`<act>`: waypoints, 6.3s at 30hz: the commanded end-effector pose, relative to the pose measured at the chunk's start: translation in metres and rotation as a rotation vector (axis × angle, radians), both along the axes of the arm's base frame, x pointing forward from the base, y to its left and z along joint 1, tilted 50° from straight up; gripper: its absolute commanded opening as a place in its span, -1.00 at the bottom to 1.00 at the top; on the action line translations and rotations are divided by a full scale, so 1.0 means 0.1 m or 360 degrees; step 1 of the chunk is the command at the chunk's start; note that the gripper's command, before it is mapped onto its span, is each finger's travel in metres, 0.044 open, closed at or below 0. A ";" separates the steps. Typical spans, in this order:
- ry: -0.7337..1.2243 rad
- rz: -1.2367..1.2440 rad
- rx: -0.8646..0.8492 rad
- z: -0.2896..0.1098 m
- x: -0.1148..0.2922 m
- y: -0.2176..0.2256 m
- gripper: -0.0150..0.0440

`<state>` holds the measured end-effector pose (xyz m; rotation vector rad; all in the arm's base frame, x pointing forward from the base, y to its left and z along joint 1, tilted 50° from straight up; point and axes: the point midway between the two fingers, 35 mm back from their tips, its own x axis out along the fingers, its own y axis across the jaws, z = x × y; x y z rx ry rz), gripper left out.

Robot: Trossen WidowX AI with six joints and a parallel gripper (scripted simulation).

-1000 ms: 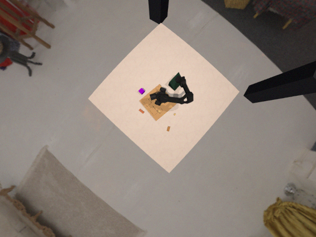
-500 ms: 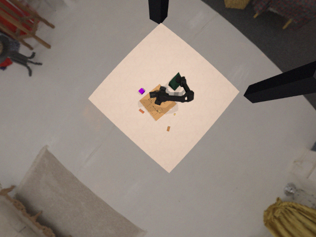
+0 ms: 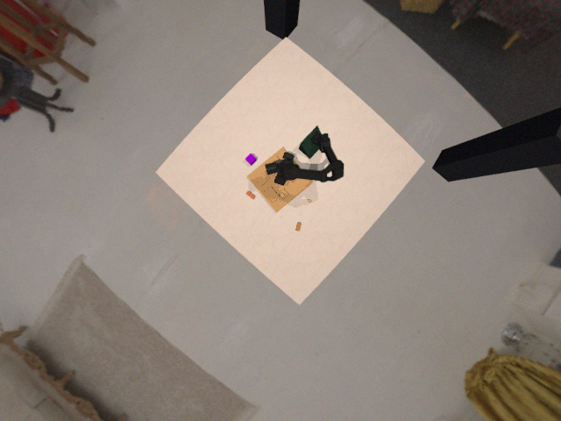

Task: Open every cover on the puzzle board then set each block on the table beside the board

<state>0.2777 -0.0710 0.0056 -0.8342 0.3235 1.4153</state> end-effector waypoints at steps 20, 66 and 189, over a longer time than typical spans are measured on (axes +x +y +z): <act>0.0002 -0.0008 0.0008 -0.02 0.00 0.03 0.00; 0.0001 -0.0008 0.0010 -0.23 0.05 0.27 0.00; 0.0012 -0.0023 -0.0028 1.78 0.09 0.73 -0.22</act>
